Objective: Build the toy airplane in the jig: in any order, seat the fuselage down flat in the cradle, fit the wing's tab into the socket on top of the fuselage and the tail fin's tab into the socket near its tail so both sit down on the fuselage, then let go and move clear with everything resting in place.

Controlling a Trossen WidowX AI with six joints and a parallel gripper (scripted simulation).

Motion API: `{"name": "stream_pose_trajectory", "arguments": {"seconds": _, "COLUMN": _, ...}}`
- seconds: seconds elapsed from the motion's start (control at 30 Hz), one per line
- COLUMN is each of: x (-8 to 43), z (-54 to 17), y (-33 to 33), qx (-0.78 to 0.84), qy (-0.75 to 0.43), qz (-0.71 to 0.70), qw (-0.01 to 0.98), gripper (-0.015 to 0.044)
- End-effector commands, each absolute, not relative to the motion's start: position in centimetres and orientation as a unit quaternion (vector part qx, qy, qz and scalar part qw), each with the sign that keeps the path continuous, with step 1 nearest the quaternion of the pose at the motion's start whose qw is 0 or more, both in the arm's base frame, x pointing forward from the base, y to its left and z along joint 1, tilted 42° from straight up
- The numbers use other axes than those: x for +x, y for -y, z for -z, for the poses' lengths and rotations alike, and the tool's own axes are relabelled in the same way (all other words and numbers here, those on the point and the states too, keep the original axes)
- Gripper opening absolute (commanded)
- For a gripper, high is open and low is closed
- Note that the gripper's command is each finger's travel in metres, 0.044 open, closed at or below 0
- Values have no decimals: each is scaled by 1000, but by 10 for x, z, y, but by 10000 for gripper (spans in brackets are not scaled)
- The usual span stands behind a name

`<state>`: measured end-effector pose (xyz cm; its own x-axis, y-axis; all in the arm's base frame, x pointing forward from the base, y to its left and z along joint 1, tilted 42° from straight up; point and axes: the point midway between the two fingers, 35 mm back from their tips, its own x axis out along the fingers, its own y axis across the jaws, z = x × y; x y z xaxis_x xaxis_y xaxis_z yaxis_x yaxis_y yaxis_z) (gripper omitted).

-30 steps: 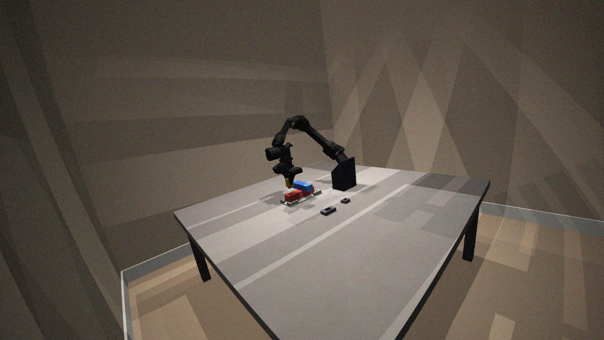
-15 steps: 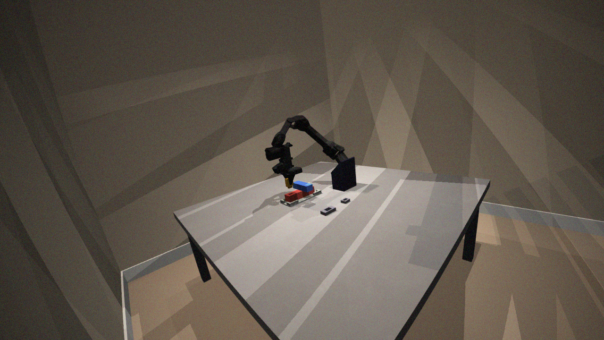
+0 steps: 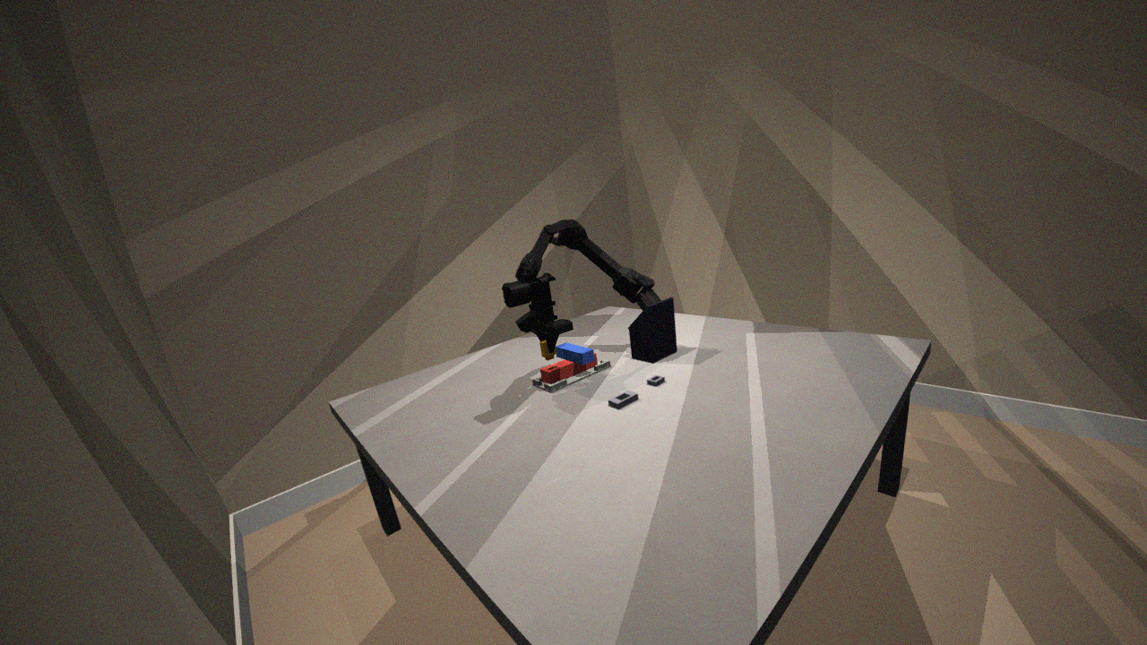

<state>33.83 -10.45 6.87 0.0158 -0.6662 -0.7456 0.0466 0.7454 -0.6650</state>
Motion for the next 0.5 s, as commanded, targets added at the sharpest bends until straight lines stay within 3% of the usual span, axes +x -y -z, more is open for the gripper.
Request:
{"name": "stream_pose_trajectory", "arguments": {"seconds": 0.0, "x": 338, "z": -63, "y": 109, "qx": -241, "qy": -651, "qz": 264, "qw": 670, "gripper": 67}}
{"name": "stream_pose_trajectory", "arguments": {"seconds": 0.47, "x": 337, "z": -46, "y": 124, "qx": -242, "qy": -651, "qz": 265, "qw": 669, "gripper": 67}}
